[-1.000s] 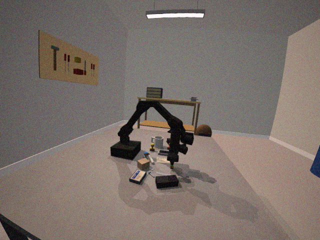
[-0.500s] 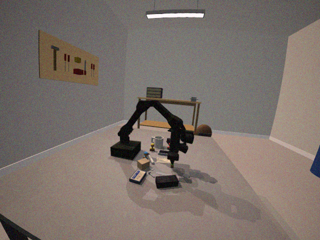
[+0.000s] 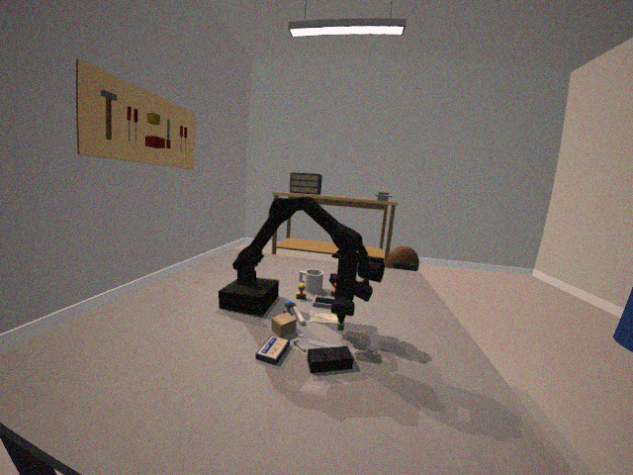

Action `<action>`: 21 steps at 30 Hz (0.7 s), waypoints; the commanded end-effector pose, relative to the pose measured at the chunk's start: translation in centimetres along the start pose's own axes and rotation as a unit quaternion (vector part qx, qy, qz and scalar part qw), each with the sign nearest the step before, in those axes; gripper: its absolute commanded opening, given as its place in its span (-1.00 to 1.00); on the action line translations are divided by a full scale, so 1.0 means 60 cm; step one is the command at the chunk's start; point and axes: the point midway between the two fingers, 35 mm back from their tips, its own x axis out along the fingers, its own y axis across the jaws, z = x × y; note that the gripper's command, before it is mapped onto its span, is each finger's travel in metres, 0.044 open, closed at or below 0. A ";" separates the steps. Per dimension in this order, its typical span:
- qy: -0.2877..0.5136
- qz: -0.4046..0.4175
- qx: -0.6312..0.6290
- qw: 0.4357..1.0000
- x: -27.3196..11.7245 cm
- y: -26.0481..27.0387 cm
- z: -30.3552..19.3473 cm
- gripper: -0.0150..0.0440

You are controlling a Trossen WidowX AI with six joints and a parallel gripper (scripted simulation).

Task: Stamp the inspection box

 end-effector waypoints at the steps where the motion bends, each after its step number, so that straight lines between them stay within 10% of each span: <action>1: 0.001 -0.003 0.002 1.000 -0.005 -0.001 0.000 -0.49; 21: 0.001 -0.004 0.002 1.000 -0.022 -0.001 0.000 -0.49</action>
